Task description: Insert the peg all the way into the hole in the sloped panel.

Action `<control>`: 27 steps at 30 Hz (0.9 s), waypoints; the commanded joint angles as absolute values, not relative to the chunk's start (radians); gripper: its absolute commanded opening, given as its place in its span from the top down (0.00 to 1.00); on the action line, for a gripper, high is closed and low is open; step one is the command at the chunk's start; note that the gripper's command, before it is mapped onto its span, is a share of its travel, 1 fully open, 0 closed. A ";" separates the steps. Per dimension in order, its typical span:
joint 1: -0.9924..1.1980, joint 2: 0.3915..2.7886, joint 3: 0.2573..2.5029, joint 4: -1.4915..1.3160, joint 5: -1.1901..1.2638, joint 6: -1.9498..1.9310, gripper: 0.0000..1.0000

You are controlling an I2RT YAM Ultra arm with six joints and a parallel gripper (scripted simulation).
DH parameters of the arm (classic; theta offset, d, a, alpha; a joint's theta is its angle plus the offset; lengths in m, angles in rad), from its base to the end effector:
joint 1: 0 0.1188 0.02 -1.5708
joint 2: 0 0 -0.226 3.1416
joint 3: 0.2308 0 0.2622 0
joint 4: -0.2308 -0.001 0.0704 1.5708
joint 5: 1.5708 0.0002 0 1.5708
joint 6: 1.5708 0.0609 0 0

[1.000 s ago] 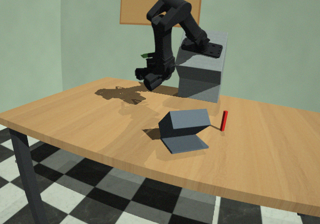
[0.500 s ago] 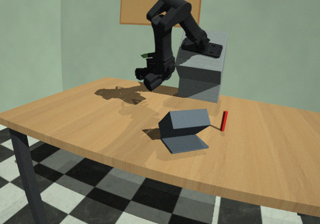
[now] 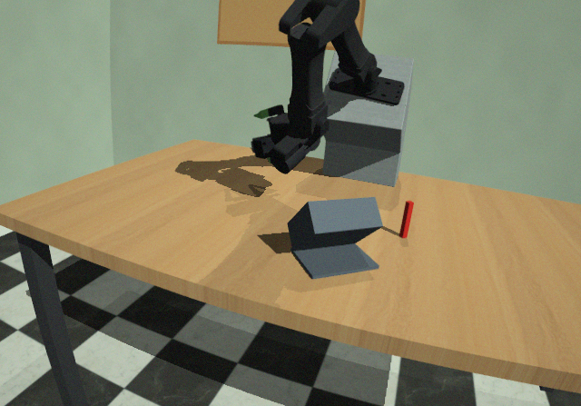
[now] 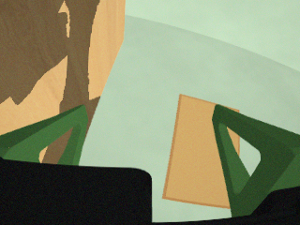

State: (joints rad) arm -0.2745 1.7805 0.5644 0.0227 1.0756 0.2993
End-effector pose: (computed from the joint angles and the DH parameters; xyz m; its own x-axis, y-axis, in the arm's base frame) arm 0.2248 -0.1179 0.0289 -0.7250 0.3497 -0.5933 0.6852 0.2788 -0.6729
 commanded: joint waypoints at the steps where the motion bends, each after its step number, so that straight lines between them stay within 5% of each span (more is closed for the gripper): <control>1: -0.232 1.745 0.583 -0.012 1.052 0.269 0.00; 27: 0.097 1.590 0.614 -0.107 0.917 0.127 0.00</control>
State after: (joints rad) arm 0.0624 1.6226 0.5953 -0.0780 0.9352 0.1501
